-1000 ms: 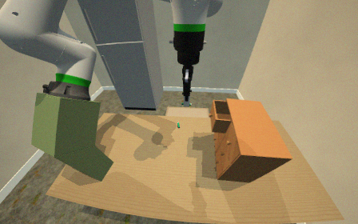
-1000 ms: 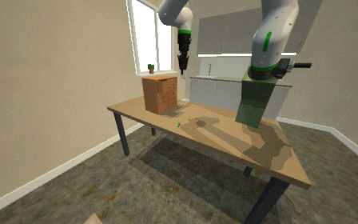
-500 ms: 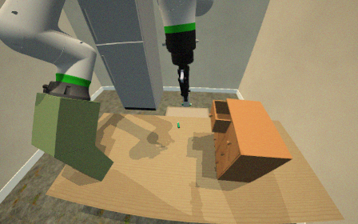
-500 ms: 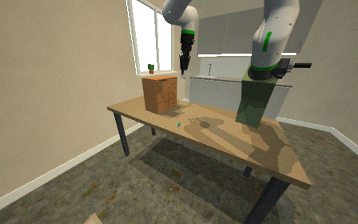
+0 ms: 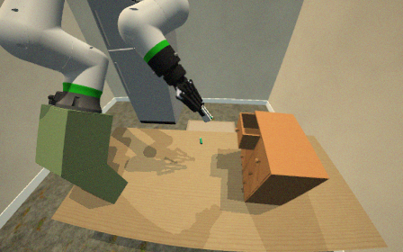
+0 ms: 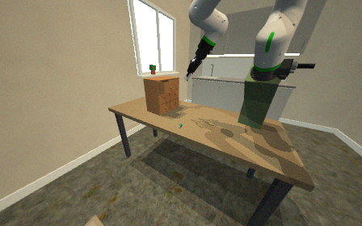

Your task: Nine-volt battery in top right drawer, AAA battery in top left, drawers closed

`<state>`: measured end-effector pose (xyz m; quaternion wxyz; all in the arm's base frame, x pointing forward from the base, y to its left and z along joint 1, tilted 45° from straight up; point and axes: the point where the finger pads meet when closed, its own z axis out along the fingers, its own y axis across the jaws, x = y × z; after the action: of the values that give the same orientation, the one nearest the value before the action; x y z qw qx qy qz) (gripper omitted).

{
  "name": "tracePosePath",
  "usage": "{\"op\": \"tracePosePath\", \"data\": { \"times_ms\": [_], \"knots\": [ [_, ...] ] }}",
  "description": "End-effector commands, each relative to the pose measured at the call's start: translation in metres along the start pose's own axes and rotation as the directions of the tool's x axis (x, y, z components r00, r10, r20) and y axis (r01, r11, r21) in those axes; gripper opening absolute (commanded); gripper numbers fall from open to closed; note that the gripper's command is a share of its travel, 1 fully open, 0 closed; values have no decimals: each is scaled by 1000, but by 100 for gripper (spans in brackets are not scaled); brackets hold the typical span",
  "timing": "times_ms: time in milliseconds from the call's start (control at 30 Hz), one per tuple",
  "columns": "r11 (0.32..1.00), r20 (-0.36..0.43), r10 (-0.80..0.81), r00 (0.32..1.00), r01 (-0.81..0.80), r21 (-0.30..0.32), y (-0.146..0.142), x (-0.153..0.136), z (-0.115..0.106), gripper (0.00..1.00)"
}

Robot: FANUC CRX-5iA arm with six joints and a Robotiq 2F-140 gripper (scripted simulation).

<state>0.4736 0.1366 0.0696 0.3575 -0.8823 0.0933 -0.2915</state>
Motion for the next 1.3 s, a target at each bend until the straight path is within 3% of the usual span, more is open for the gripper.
{"op": "tracePosePath", "data": {
  "times_ms": [0,67,100,300,533,1267],
  "knots": [
    [999,-272,-6,962,19,43,-11,-9,7,3],
    [999,-272,-6,962,19,43,-11,-9,7,3],
    [999,-359,-3,933,20,44,-11,-9,6,3],
    [999,-479,8,878,15,43,-13,-11,7,3],
    [999,-563,2,826,22,35,-8,-9,4,3],
    [998,-584,2,812,31,46,-8,0,10,3]
  ]
}}
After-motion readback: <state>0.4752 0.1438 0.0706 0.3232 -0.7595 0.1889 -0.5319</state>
